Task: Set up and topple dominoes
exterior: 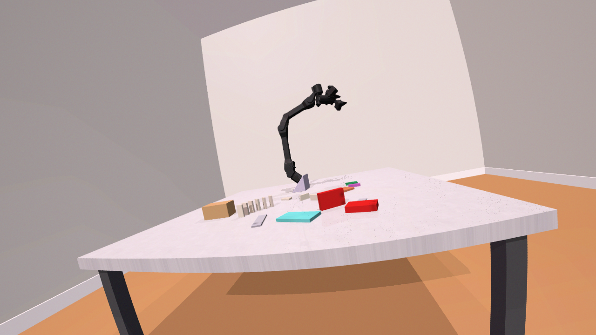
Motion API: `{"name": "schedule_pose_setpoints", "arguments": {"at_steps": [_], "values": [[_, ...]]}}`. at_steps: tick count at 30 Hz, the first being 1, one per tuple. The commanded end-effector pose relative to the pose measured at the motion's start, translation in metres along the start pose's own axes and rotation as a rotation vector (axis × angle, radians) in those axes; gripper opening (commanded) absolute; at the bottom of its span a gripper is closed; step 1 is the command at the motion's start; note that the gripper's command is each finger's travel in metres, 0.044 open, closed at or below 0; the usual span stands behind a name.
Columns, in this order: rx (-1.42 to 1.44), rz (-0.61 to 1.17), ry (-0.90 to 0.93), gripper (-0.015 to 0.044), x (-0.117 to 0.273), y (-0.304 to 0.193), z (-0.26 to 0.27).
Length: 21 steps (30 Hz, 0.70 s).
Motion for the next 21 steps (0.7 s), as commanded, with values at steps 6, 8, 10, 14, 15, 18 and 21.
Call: {"name": "schedule_pose_setpoints", "arguments": {"at_steps": [6, 8, 10, 14, 15, 18, 21], "values": [[0.022, -0.083, -0.076, 0.044, 0.017, 0.026, -0.024], [0.033, -0.133, -0.132, 0.044, 0.03, 0.044, -0.041], [0.045, -0.178, -0.191, 0.044, 0.044, 0.059, -0.059], [0.045, -0.263, -0.329, 0.044, 0.085, 0.095, -0.108], [0.045, -0.28, -0.365, 0.044, 0.095, 0.102, -0.12], [0.041, -0.32, -0.477, 0.044, 0.129, 0.12, -0.157], [0.035, -0.344, -0.596, 0.044, 0.165, 0.132, -0.195]]}}
Point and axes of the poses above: the point midway between the two fingers, 35 mm back from their tips, its own x axis back along the fingers, its own z axis across the jaws, y = z × x, the point moved 1 cm from there along x, back along the fingers, and after that the axes turned 10 degrees about -x, right-handed, at the moved point
